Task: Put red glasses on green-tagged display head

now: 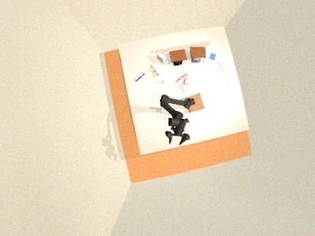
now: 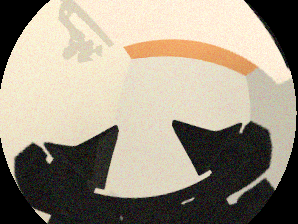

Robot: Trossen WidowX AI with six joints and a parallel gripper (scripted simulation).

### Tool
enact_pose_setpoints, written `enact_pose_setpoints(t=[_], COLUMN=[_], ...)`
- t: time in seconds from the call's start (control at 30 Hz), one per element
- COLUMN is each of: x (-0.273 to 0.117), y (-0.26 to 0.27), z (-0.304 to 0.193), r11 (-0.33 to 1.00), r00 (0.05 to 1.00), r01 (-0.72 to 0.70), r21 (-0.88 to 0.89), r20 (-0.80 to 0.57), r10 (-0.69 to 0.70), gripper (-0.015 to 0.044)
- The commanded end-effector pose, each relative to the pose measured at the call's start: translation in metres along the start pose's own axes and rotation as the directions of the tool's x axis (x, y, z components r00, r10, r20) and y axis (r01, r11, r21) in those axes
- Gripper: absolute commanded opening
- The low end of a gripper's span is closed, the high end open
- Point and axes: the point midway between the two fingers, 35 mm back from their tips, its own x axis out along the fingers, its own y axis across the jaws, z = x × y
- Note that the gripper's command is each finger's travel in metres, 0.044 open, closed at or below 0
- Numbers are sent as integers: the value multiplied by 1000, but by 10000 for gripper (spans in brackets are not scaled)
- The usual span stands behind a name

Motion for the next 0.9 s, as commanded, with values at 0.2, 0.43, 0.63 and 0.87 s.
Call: enact_pose_setpoints(t=[0.2, 0.43, 0.63, 0.87], x=[0, -23, -80, -170], y=[0, -33, -91, -147], z=[0, -41, -88, -117], r11=[1000, 946, 732, 448], r00=[1000, 971, 838, 578], r01=[0, 39, -97, -453], r21=[0, -321, -675, -771], r20=[0, -211, -452, -636], r10=[0, -112, -306, -511], gripper=[440, 282, 200, 200])
